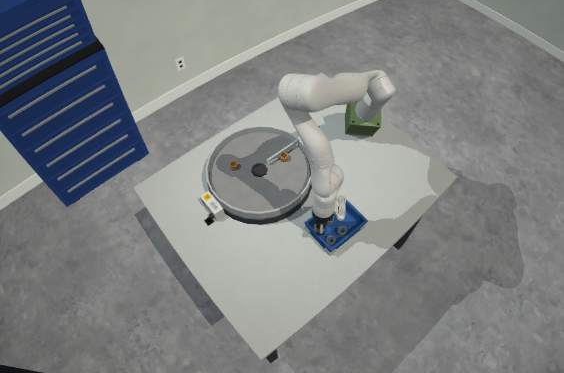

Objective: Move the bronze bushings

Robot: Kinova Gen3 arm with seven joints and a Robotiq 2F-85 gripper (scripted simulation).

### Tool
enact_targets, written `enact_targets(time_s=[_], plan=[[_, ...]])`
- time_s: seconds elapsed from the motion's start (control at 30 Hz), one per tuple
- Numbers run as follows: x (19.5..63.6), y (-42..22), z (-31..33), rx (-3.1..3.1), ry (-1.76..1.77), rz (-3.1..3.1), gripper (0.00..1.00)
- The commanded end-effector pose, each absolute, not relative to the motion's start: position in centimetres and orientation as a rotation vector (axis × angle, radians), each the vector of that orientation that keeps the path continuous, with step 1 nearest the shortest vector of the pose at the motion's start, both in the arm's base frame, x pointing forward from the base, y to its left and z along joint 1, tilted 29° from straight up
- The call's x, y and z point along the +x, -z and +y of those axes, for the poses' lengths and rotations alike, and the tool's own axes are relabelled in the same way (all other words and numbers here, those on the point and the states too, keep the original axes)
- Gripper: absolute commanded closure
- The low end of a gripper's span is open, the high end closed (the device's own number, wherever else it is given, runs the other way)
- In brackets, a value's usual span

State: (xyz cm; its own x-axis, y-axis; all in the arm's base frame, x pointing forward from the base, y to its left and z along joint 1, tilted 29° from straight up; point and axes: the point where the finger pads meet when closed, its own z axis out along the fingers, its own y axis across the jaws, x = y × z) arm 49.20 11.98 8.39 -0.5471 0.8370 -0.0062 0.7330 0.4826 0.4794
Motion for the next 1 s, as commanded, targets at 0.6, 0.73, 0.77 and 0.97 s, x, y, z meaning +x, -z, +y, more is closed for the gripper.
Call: enact_targets(time_s=[0.6,0.73,0.77,0.97], plan=[[49.23,-8.44,11.96,1.344,-0.632,2.490,1.00],[49.23,-8.44,11.96,1.344,-0.632,2.490,1.00],[49.23,-8.44,11.96,1.344,-0.632,2.490,1.00],[49.23,-8.44,11.96,1.344,-0.632,2.490,1.00]])
